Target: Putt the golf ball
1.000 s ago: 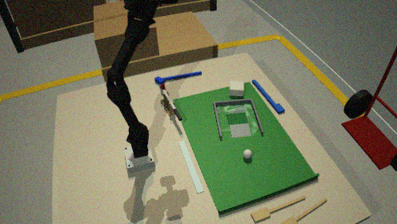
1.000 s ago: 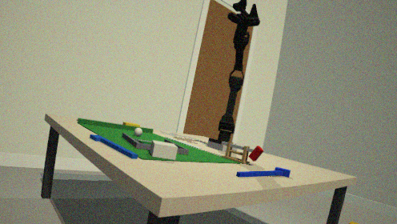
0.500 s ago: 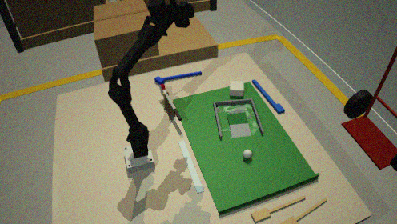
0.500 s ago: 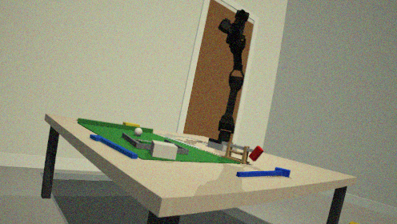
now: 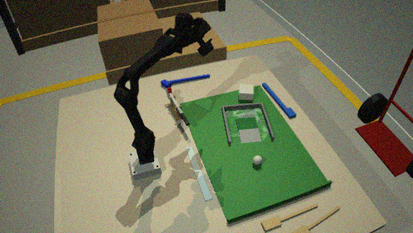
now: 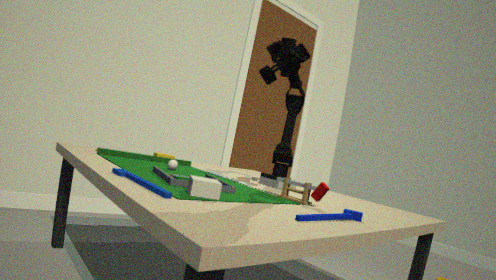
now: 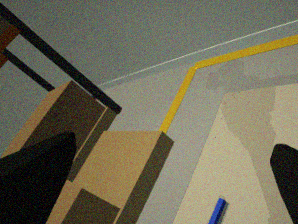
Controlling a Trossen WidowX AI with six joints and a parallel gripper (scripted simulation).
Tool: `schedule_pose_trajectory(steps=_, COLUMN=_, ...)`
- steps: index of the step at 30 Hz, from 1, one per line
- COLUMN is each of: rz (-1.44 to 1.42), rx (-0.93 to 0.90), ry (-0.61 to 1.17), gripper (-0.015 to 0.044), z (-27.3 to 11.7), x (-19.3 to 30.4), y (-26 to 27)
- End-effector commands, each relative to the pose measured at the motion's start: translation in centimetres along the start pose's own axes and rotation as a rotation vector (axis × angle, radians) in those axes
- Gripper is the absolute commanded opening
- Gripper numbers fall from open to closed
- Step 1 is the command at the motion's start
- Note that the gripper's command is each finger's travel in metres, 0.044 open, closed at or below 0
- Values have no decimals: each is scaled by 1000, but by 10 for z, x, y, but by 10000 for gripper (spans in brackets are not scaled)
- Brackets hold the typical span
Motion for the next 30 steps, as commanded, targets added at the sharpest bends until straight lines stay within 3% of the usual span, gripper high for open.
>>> schedule_pose_trajectory(steps=1, rz=-262, rx=154, ry=159, gripper=440, z=19, x=28, y=-53)
schedule_pose_trajectory(steps=16, rz=-877, rx=247, ry=683, gripper=440, z=14, x=105, y=-153)
schedule_pose_trajectory(steps=30, rz=-1311, rx=-45, ry=1255, gripper=440, z=-30, x=176, y=-229)
Point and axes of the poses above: the point midway between the two fingers, 35 mm back from their tips, its own z axis out along the fingers, its own y axis across the jaws, x = y × z, the point moved 7 cm from there along -z, back along the fingers, and after that the axes turned 10 degrees about z, right-handed, at the moved point
